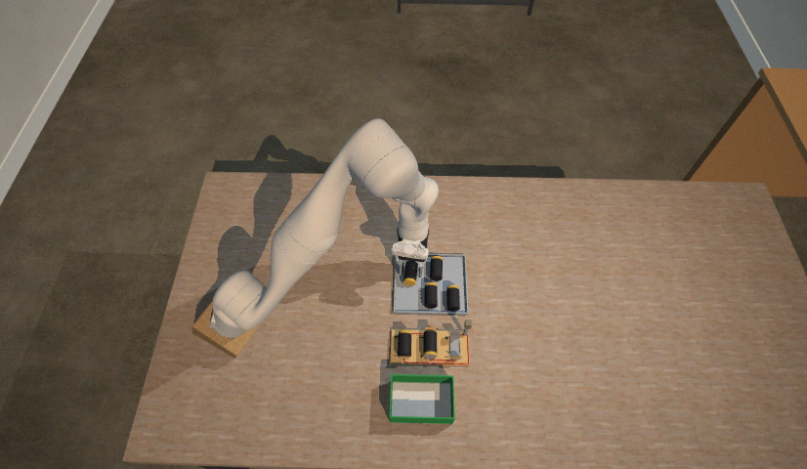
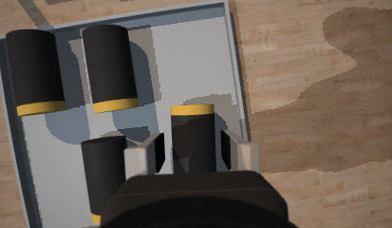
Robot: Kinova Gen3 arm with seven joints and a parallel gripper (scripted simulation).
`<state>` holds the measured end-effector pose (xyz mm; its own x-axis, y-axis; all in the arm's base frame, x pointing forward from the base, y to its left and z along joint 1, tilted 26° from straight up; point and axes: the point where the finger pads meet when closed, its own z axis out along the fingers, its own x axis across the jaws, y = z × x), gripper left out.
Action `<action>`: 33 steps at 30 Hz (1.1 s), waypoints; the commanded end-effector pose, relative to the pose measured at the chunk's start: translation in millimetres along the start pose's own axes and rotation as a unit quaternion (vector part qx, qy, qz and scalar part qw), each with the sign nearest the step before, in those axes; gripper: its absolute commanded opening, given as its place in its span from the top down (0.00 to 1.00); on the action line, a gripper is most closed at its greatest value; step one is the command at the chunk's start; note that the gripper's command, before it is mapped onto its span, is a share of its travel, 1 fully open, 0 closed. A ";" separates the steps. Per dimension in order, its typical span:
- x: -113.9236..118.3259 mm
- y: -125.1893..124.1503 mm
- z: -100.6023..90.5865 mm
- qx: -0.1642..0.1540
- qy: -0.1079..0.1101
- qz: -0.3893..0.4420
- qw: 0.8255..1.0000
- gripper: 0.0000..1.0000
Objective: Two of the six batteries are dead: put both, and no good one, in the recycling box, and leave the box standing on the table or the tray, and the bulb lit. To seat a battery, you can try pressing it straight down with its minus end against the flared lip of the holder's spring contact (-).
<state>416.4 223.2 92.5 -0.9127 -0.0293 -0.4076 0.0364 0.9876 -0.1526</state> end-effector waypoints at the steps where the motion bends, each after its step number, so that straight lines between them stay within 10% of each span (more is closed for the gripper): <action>1: 0.5 -0.4 4.2 0.001 0.001 0.000 1.000 0.10; 14: 0.5 -0.5 9.3 0.001 0.001 0.000 1.000 0.10; 15: 0.5 -0.5 9.3 0.001 0.001 0.000 1.000 0.43; 33: 0.5 -0.5 9.3 0.001 0.001 0.000 1.000 0.43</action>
<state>419.6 220.7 83.5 -0.9135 -0.0296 -0.4057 0.0373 0.9870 -0.1561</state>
